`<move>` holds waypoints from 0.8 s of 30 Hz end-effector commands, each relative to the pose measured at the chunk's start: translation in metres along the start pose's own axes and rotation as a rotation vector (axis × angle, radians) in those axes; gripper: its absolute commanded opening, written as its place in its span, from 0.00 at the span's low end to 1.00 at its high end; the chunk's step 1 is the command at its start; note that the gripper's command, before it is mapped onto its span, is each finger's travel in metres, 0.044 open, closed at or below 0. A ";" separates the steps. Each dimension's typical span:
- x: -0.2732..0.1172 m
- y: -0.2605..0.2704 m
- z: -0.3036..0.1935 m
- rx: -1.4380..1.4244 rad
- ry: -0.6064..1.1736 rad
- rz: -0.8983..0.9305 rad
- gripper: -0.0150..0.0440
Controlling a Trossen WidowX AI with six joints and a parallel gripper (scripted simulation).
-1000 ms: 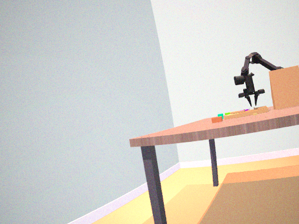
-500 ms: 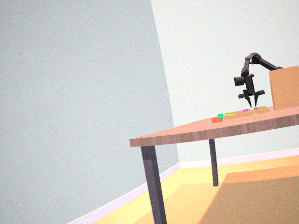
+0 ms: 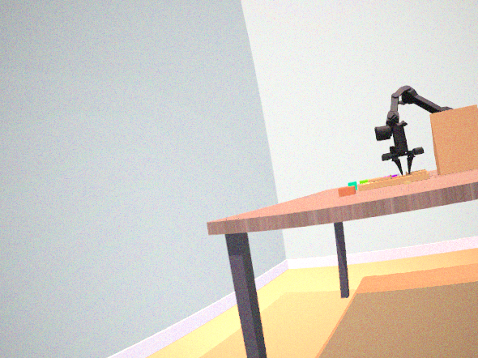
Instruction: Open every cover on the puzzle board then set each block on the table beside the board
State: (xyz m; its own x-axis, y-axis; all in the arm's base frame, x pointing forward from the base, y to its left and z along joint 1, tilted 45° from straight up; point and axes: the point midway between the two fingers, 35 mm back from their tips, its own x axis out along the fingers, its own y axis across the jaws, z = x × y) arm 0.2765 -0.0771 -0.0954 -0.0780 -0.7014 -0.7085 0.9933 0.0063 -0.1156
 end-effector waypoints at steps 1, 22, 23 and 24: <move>0.003 -0.001 0.000 -0.006 -0.004 -0.005 0.50; 0.011 0.000 0.000 -0.001 -0.001 -0.001 0.47; 0.011 0.000 0.000 -0.001 -0.001 -0.001 0.46; 0.011 0.000 0.000 -0.001 -0.001 -0.001 0.45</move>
State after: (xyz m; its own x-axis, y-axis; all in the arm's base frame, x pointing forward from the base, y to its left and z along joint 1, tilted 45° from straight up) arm 0.2750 -0.0853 -0.1037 -0.0798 -0.7021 -0.7076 0.9930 0.0062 -0.1180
